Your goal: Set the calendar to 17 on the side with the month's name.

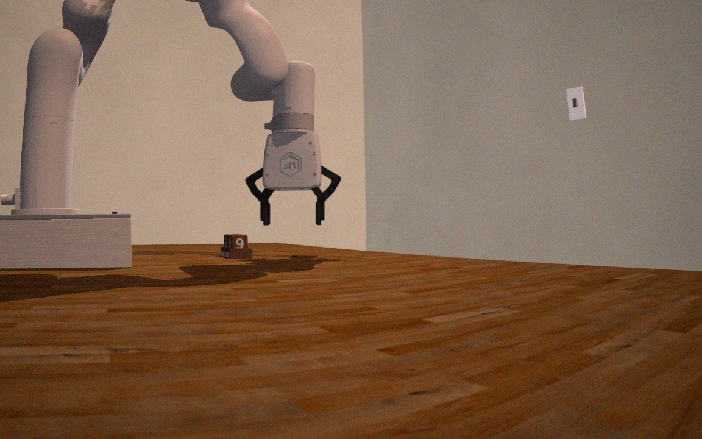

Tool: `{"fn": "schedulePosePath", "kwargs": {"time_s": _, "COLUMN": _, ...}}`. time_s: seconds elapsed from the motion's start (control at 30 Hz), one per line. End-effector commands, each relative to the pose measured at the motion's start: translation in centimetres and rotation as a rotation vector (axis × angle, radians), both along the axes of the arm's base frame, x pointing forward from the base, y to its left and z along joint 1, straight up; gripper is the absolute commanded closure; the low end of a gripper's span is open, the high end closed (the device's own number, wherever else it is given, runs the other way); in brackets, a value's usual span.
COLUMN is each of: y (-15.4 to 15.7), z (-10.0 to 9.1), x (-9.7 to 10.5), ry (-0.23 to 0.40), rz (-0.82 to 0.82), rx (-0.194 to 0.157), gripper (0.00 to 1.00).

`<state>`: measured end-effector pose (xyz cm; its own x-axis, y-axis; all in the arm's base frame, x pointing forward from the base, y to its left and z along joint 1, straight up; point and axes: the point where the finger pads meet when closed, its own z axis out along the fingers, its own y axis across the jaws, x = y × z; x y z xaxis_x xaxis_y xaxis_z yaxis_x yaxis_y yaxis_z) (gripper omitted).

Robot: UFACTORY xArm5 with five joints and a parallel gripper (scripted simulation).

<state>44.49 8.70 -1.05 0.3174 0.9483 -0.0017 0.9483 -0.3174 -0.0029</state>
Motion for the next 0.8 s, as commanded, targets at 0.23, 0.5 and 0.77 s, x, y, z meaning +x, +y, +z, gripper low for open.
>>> {"fn": "schedulePosePath", "kwargs": {"time_s": 0.23, "y": -0.7, "z": -0.5, "x": 0.9, "ry": -0.003, "rz": -0.01, "rx": 0.001, "gripper": 0.0}}
{"fn": "schedulePosePath", "kwargs": {"time_s": 0.5, "y": -0.7, "z": -1.0, "x": 0.9, "ry": -0.003, "rz": -0.01, "rx": 0.001, "gripper": 0.0}}
{"fn": "schedulePosePath", "kwargs": {"time_s": 0.77, "y": -0.7, "z": -1.1, "x": 0.9, "ry": -0.003, "rz": -0.01, "rx": 0.001, "gripper": 0.0}}
